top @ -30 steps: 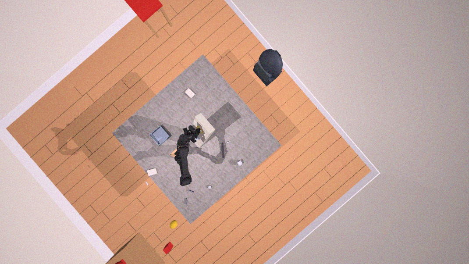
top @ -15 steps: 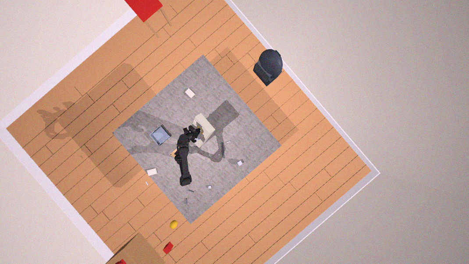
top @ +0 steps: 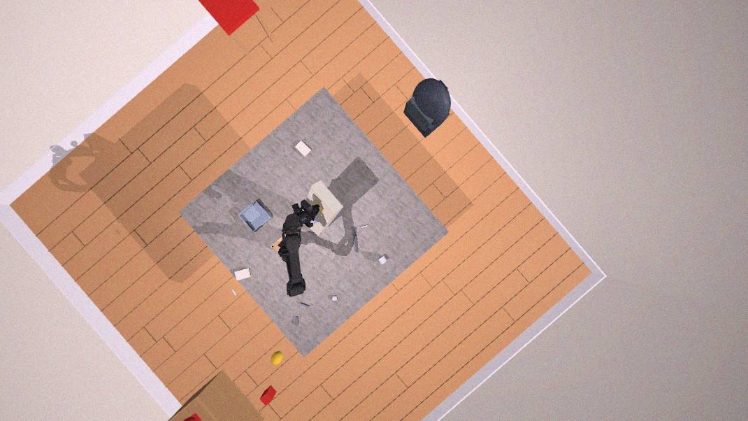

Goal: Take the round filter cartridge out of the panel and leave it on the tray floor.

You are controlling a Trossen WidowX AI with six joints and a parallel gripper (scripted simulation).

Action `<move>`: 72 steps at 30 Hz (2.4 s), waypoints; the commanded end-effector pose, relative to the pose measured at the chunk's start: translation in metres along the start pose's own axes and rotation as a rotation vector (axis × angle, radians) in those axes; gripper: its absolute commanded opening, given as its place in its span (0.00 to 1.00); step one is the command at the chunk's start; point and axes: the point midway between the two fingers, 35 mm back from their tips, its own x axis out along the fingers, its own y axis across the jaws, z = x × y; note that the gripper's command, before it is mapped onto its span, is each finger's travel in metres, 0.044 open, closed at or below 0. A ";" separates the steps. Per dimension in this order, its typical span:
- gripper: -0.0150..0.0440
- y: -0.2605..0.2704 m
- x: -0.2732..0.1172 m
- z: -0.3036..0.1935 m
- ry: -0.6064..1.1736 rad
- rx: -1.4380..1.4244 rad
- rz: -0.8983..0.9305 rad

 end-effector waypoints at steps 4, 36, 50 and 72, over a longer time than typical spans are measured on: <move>0.25 0.000 0.011 -0.002 -0.006 0.017 0.014; 0.25 -0.001 -0.072 -0.002 -0.009 0.015 0.016; 0.25 0.041 -0.067 0.012 -0.009 0.015 0.017; 0.44 0.067 -0.064 0.020 -0.016 0.001 0.026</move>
